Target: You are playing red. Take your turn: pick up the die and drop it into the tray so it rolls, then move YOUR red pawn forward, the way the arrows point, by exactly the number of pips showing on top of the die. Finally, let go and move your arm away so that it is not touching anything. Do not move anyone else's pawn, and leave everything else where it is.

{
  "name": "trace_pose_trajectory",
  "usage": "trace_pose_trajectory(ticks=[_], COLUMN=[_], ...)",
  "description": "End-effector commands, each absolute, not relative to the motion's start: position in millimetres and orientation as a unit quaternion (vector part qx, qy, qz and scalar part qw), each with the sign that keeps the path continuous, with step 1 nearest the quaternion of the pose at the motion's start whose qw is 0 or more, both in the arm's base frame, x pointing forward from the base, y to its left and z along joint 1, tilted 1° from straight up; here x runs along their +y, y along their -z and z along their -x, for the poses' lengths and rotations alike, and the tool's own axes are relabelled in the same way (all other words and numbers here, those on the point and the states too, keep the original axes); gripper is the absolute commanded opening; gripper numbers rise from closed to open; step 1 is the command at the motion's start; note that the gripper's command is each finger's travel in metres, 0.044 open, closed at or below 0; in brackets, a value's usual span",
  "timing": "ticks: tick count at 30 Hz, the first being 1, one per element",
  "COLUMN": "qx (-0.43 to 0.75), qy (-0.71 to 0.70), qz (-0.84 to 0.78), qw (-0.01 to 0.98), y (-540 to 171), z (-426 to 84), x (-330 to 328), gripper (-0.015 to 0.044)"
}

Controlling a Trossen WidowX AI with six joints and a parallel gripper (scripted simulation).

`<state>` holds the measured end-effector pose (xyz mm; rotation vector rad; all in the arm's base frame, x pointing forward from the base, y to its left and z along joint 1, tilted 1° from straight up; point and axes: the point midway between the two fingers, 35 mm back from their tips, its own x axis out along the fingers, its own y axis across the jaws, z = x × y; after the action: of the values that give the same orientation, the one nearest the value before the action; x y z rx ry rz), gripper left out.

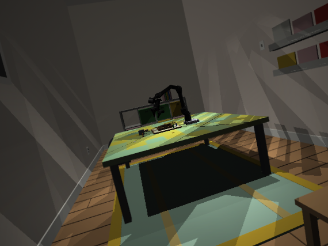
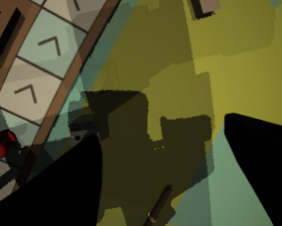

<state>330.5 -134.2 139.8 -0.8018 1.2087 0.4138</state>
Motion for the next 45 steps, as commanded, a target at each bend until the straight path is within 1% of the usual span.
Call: trace_pose_trajectory(ticks=[1,4,45], qx=[0.63,0.656,0.656], qy=[-0.223,-0.235,-0.235], qz=[0.272,0.241,0.241], qw=[0.692,0.675,0.676], y=[-97.7,-86.1,-22.6], z=[-302.4,-291.8,-296.7], x=[-141.4,-143.1,-142.7], gripper=[0.0275,0.0275,0.0275])
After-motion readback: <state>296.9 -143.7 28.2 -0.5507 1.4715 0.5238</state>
